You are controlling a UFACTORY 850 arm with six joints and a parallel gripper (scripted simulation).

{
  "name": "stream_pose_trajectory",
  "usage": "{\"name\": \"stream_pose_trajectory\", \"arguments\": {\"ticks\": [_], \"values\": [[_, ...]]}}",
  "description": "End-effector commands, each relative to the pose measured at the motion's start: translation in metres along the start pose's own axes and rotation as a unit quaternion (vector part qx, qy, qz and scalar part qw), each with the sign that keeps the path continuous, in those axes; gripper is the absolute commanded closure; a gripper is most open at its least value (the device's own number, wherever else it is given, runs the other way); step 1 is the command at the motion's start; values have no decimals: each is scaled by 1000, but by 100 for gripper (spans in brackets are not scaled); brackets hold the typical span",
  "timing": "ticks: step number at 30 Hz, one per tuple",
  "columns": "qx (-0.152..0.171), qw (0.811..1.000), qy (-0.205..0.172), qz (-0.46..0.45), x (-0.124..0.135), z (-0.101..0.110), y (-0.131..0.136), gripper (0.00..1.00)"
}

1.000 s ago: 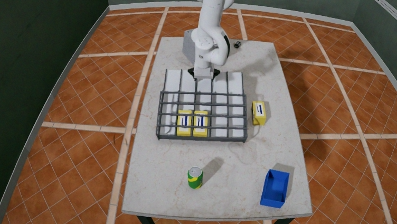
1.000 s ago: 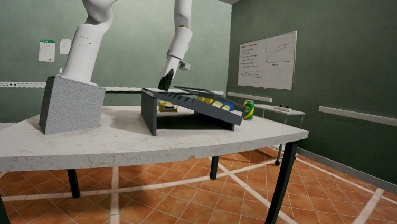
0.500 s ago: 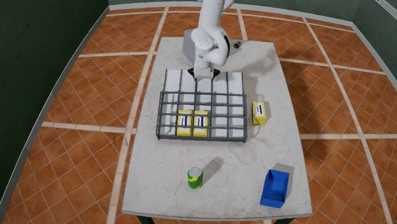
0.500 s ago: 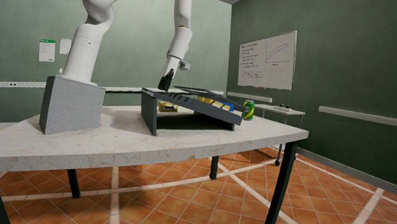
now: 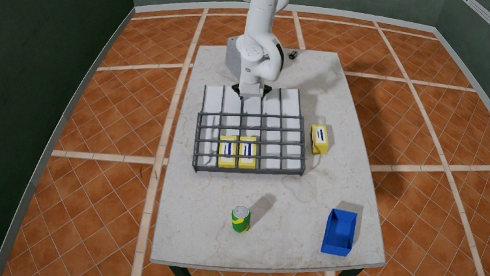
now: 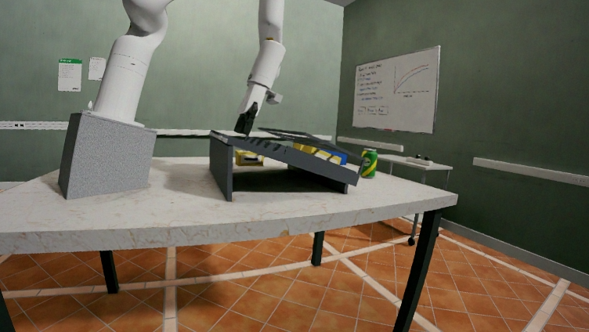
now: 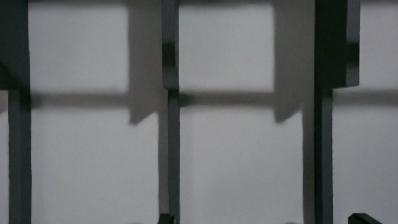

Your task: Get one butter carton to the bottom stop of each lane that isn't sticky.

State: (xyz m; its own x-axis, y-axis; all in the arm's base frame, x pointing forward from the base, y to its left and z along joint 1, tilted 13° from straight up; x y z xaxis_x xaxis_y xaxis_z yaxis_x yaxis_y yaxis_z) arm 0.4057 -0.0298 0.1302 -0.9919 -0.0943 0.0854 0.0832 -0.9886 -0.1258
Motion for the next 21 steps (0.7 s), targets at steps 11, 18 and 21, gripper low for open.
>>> {"name": "stream_pose_trajectory", "arguments": {"ticks": [11, 18, 21], "values": [[0, 1000, 1, 0, -1, 29, 0, 0], [17, 990, 139, 0, 34, 91, -4, 0], [18, 989, 145, 0, 36, 94, -5, 0]]}}
Point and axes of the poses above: the point where the finger pads meet when closed, its own z axis back along the fingers, its own y axis across the jaws, x = y × z, the point moved 7 cm from there along z, back along the fingers, and after that the axes turned 7 degrees about z, right-handed, at the moved point
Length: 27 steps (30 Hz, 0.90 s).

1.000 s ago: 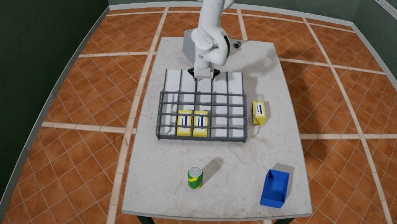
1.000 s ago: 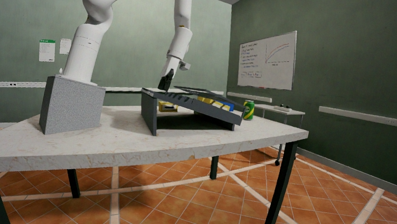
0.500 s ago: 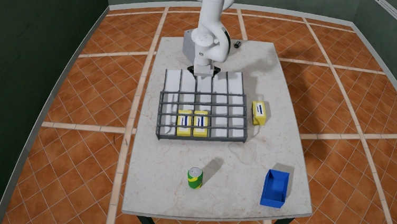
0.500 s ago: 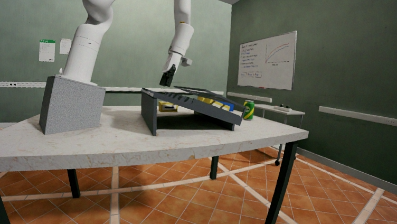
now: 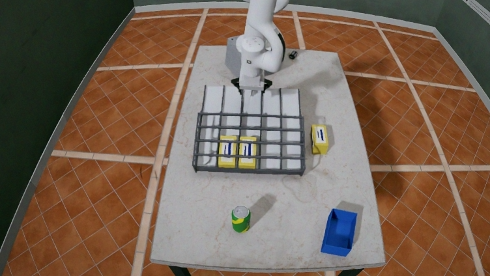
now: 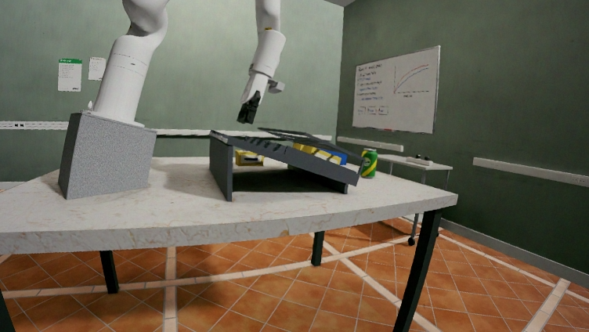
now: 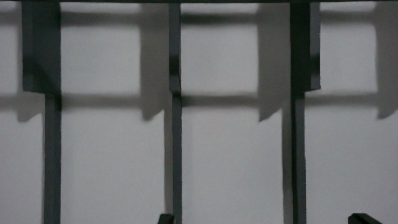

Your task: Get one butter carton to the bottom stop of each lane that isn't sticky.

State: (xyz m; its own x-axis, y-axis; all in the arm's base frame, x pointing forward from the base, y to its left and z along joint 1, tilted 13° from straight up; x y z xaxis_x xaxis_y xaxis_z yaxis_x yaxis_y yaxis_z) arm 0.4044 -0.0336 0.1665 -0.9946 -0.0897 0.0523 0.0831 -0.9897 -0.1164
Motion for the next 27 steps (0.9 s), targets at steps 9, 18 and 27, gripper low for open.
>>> {"name": "stream_pose_trajectory", "arguments": {"ticks": [9, 18, 27], "values": [[13, 991, 131, 0, 41, 86, -5, 0], [19, 992, 124, -1, 38, 81, -5, 10], [19, 992, 124, -1, 38, 81, -5, 10]]}}
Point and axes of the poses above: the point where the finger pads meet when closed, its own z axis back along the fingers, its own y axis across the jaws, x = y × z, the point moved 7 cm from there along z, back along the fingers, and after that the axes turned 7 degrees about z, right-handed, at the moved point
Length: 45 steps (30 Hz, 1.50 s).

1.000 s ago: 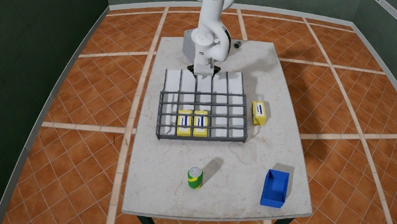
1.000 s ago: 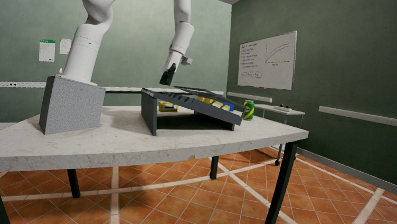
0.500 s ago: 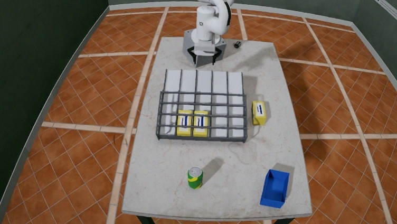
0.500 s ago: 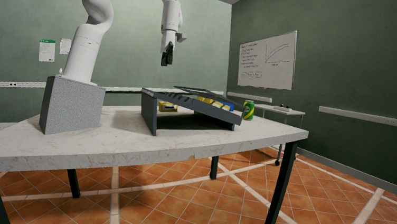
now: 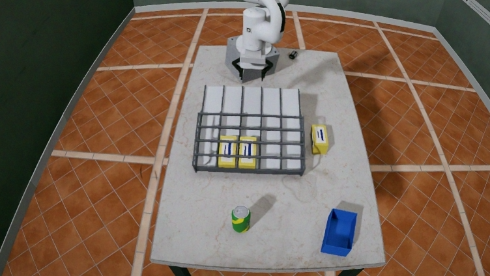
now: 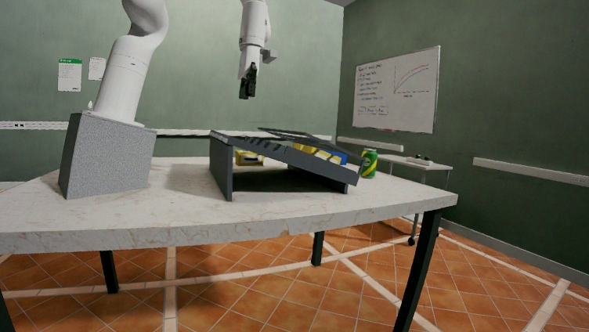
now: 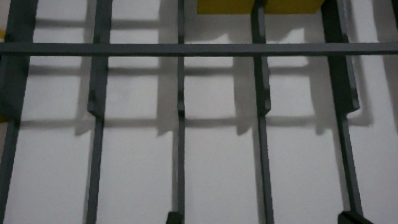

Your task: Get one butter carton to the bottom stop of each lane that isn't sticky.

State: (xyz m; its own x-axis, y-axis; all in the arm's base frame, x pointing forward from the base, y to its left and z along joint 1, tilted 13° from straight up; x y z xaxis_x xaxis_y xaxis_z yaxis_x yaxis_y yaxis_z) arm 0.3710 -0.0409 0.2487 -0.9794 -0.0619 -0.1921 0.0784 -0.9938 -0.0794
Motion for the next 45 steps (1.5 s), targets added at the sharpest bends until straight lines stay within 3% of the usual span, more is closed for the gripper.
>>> {"name": "stream_pose_trajectory", "arguments": {"ticks": [1, 20, 21, 24, 34, 37, 38, 45], "values": [[0, 1000, 1, 0, -1, 0, 0, 10], [0, 1000, 1, 0, -1, 0, 0, 10], [-3, 1000, 5, 1, -30, 4, -63, 10], [-3, 1000, 5, 1, -33, 4, -68, 10], [-3, 1000, 5, 1, -84, 10, -178, 10], [-3, 1000, 5, 1, -85, 10, -180, 10], [-32, 999, 19, 6, -101, 15, -218, 10], [-32, 999, 19, 6, -135, 17, -285, 10]]}}
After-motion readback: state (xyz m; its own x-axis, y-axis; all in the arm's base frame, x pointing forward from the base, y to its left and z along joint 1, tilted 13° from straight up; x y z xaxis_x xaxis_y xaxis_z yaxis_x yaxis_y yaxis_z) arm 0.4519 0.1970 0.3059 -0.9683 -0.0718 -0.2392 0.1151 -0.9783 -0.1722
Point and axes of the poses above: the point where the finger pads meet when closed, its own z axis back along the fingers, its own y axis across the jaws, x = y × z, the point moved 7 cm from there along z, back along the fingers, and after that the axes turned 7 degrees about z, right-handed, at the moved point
